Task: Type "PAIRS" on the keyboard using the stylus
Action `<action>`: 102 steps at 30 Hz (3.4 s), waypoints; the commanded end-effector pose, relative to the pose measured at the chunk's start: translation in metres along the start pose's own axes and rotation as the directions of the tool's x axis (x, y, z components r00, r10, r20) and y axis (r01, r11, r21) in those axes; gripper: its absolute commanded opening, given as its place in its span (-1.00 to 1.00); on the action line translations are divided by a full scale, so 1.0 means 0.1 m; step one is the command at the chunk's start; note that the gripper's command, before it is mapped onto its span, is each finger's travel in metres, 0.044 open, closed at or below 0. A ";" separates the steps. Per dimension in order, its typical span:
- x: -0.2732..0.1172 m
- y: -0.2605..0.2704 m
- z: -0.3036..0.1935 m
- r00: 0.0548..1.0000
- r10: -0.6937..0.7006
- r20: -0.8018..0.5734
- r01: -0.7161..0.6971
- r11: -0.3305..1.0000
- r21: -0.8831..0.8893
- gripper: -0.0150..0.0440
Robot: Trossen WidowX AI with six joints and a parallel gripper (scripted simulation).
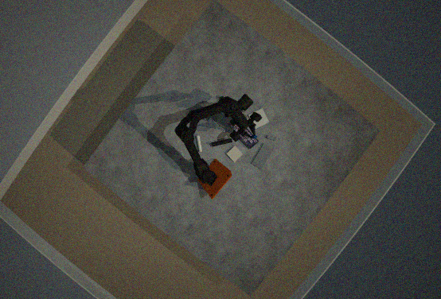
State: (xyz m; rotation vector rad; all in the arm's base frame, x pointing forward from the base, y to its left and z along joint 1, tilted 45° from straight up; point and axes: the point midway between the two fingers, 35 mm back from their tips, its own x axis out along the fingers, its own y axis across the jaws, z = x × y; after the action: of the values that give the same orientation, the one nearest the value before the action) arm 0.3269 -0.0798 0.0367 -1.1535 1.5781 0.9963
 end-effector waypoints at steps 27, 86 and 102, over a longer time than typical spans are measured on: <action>-0.62 0.01 0.11 1.000 -0.013 -0.003 0.013 1.000 0.006 -0.49; -0.47 0.00 0.40 1.000 -0.013 -0.001 0.013 1.000 0.006 -0.22; -0.44 0.00 0.45 1.000 -0.013 -0.001 0.013 1.000 0.006 -0.22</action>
State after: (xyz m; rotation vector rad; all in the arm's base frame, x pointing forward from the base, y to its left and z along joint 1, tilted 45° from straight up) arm 0.3417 -0.0289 0.0699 -1.1633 1.5716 0.9827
